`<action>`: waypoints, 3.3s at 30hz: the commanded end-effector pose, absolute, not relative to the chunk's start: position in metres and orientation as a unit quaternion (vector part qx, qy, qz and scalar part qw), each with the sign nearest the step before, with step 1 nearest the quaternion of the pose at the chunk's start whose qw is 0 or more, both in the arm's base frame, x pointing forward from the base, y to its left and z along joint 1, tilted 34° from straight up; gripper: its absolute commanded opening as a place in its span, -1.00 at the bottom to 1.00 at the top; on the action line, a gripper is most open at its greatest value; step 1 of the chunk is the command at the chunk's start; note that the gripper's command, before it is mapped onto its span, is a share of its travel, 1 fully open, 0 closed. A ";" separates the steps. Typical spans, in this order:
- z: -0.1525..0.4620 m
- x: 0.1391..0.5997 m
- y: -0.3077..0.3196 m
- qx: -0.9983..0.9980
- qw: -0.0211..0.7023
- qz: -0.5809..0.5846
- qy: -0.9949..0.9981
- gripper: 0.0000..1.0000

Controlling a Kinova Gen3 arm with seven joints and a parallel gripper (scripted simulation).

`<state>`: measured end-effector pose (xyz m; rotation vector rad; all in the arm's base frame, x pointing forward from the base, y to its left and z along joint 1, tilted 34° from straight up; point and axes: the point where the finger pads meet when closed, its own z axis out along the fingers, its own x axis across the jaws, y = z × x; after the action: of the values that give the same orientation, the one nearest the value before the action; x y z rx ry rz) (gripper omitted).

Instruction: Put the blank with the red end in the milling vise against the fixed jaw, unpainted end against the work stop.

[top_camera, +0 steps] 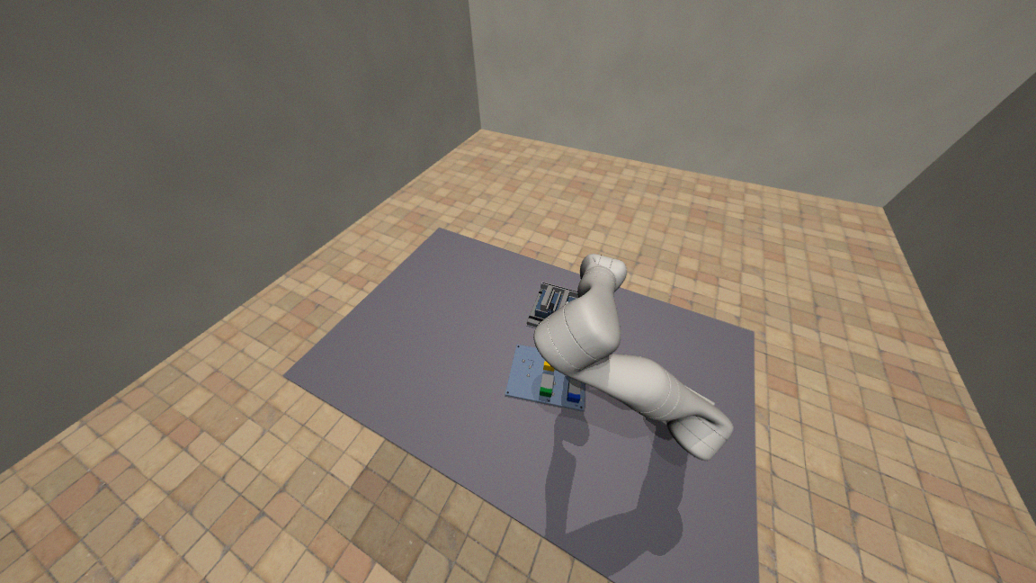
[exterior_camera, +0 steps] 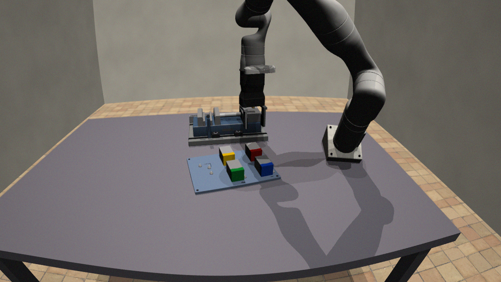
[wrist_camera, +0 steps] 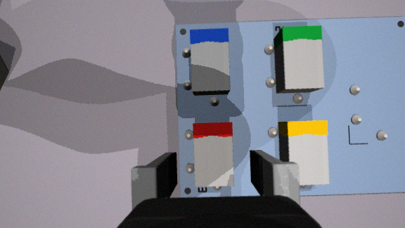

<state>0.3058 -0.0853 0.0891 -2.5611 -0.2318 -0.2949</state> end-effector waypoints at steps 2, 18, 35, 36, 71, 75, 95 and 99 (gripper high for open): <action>0.090 0.306 -0.086 -0.952 0.272 -0.110 -0.086 1.00; 0.072 0.310 -0.074 -0.952 0.272 -0.111 -0.086 1.00; 0.040 0.317 -0.053 -0.952 0.272 -0.111 -0.086 1.00; 0.038 0.317 -0.052 -0.952 0.272 -0.111 -0.086 1.00; 0.026 0.318 -0.044 -0.952 0.272 -0.111 -0.086 1.00; 0.026 0.317 -0.044 -0.952 0.272 -0.111 -0.086 1.00; 0.030 0.318 -0.047 -0.952 0.273 -0.110 -0.086 1.00; 0.031 0.318 -0.047 -0.952 0.272 -0.110 -0.086 1.00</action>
<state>0.3171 -0.0462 0.0300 -2.5609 -0.2319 -0.2942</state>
